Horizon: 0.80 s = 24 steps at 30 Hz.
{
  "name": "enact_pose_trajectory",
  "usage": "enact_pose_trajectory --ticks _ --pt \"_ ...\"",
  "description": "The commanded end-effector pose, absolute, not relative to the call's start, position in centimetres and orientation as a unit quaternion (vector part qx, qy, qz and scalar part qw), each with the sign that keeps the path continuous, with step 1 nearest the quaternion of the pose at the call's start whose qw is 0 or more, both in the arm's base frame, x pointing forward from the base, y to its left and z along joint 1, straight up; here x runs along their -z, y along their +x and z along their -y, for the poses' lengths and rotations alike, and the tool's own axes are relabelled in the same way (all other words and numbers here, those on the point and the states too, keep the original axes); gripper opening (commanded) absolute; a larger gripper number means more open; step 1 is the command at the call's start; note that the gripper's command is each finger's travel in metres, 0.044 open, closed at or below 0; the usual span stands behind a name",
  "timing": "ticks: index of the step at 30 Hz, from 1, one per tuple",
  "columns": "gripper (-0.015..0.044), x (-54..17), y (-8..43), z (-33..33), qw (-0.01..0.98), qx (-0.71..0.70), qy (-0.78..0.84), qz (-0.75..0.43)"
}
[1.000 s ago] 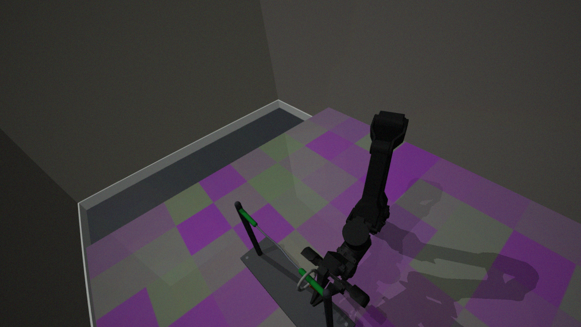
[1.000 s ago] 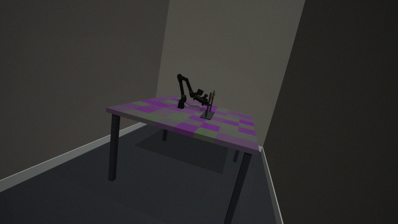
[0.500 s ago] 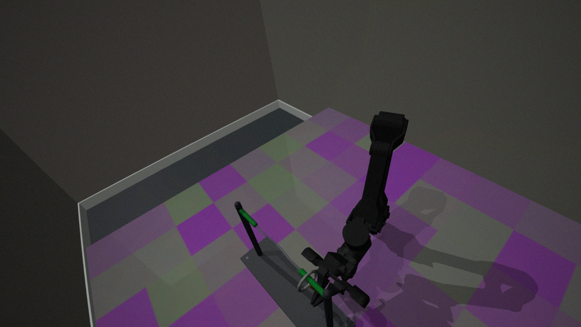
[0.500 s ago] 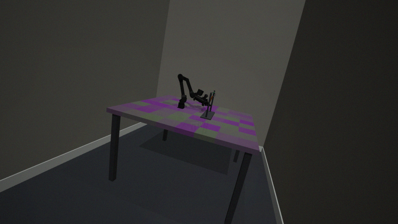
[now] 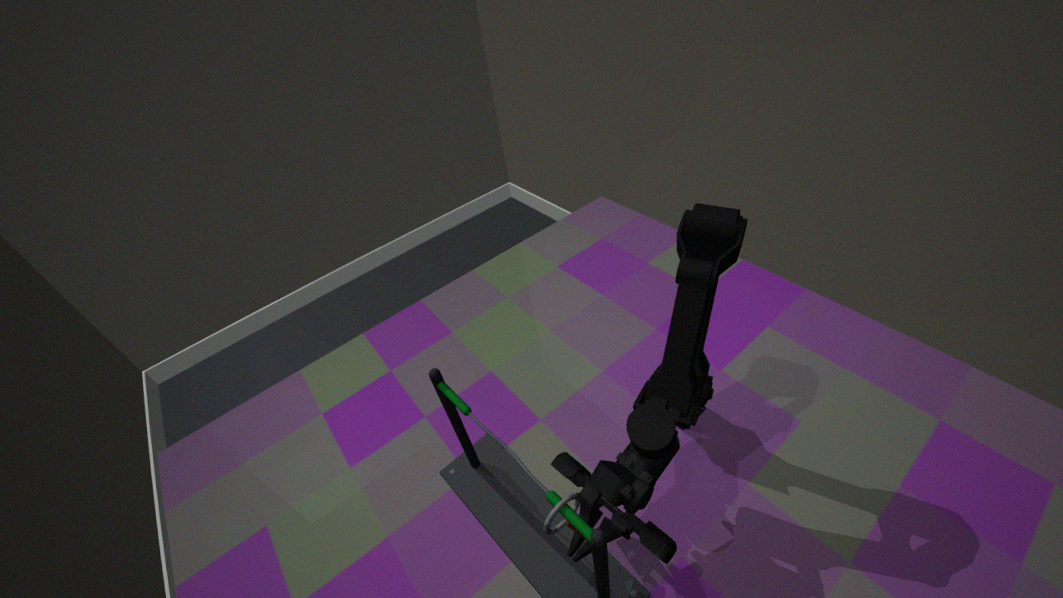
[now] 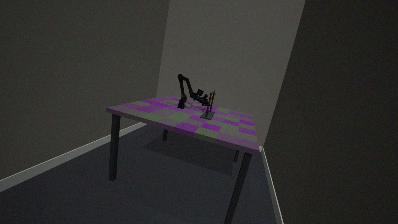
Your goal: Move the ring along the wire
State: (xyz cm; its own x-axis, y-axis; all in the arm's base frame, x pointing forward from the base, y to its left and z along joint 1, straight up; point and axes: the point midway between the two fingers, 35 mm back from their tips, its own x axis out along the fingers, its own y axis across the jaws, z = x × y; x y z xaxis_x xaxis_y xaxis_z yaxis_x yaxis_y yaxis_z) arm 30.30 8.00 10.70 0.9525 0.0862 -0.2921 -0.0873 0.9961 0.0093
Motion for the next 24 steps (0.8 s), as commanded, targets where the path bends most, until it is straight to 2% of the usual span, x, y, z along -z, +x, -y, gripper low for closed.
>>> enact_pose_trajectory --ticks 1,3,24 --pt "0.0113 -10.7 30.3 -8.0 0.988 -0.044 -0.002 -0.148" --pt "0.0160 -10.7 30.2 -8.0 0.988 -0.044 -0.002 -0.148" --pt "0.0160 -11.9 27.1 -7.8 0.988 -0.042 0.000 -0.150"
